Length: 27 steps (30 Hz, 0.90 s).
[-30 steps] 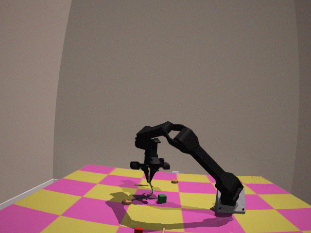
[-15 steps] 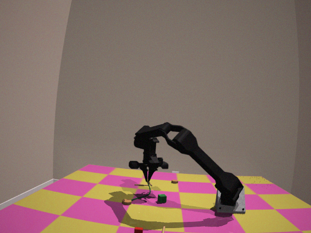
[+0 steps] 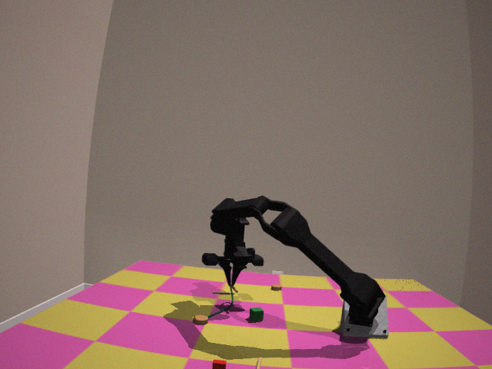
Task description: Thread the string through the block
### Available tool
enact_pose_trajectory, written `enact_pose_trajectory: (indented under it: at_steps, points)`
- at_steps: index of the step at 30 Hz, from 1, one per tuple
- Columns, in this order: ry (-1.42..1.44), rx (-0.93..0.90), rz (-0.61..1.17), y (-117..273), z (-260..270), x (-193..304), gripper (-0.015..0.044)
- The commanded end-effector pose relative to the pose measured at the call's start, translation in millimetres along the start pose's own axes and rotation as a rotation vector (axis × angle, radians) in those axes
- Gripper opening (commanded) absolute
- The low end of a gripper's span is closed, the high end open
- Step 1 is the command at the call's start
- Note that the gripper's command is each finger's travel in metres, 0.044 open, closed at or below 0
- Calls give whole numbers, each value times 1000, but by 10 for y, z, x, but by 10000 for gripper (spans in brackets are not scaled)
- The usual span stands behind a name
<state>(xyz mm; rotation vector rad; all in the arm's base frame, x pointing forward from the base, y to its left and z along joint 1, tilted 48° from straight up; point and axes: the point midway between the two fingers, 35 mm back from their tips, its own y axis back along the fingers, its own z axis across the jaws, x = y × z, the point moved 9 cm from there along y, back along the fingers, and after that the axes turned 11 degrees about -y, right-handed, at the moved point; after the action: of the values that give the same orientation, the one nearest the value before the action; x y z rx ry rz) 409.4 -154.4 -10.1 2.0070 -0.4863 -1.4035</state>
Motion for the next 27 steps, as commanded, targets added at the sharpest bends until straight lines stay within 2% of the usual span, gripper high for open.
enact_pose_trajectory:
  at_steps: [1,27]
  points:
    - [2,-2,2,1,-10,61,0]
    - [6,-3,7,-15,-43,370,0]
